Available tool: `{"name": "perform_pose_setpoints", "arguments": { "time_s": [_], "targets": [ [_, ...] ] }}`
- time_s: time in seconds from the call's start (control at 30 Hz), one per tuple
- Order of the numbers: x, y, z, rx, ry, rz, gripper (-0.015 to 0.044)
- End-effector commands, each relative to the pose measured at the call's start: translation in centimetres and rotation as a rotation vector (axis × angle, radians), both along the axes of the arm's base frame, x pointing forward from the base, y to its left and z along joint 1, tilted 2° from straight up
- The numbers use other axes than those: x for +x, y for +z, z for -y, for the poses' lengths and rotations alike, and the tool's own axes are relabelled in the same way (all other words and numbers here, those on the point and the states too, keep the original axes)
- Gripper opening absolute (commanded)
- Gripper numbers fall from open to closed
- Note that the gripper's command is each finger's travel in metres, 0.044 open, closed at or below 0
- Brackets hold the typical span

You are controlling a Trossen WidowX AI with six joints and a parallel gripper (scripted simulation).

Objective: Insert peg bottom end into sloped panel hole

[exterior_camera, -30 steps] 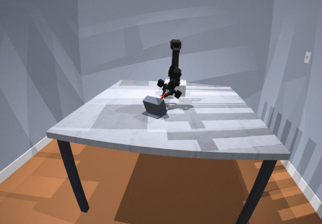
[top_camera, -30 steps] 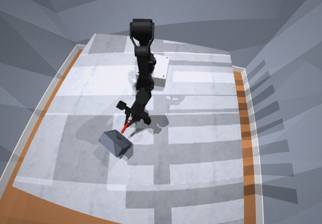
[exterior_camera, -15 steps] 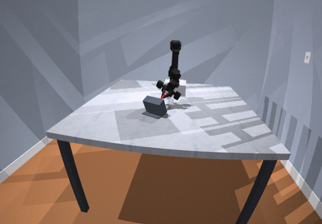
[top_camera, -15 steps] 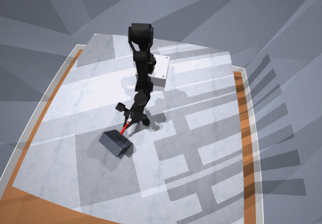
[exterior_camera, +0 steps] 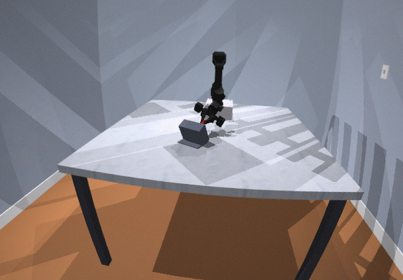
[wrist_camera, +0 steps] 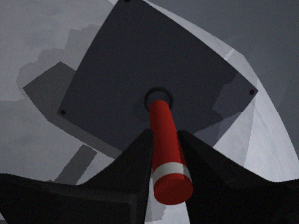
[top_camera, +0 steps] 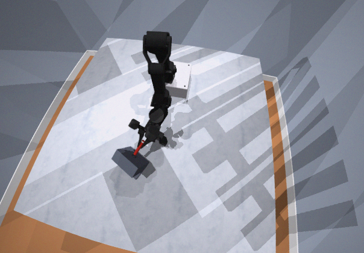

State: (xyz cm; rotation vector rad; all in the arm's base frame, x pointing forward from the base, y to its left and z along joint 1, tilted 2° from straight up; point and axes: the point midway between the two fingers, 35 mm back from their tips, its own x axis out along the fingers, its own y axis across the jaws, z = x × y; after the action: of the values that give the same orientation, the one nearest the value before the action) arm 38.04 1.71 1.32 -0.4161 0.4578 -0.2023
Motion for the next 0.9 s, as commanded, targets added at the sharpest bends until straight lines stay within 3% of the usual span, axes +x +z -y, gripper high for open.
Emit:
{"name": "perform_pose_setpoints", "arguments": {
  "time_s": [0.0, 0.87],
  "targets": [
    [-0.14, 0.00, 0.00, 0.000, 0.000, -0.001, 0.0000],
    [0.23, 0.20, -0.03, 0.000, 0.000, -0.001, 0.0000]
  ]
}}
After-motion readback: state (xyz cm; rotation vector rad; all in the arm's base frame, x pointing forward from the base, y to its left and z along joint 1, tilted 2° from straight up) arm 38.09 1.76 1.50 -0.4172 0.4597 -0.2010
